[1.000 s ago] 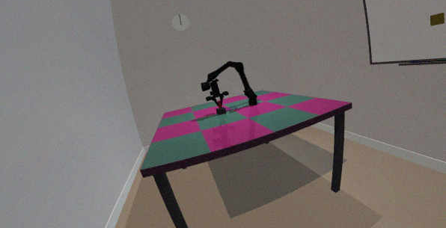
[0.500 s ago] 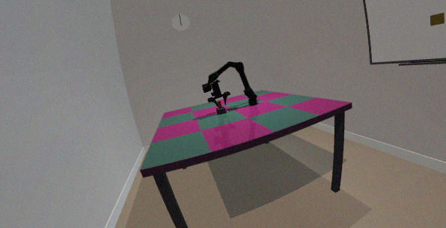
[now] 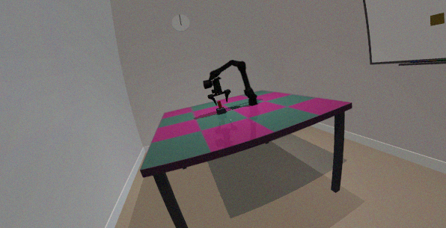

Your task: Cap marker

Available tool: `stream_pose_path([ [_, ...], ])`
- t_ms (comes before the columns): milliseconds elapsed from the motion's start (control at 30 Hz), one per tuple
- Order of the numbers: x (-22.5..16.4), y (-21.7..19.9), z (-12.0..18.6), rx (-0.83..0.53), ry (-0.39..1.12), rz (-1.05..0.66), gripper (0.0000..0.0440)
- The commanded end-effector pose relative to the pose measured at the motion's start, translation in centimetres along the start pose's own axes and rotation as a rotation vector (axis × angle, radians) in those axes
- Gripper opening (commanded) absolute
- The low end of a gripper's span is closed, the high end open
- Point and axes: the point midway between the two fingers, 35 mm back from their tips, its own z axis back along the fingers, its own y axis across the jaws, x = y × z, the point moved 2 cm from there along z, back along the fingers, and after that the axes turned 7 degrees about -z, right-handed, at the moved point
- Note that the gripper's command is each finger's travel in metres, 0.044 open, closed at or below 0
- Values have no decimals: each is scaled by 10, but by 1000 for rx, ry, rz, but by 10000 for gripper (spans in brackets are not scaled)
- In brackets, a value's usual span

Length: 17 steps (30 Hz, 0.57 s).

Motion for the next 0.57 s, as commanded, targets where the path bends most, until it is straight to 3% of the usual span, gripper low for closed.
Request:
stream_pose_path([
  [0, 0, 0, 11, 26, 2, 8, 440],
  [367, 3, -3, 37, 85, 11, 25, 431],
  [433, 4, -5, 41, 90, 12, 31, 411],
  [533, 5, -9, 44, 87, 10, 47, 342],
])
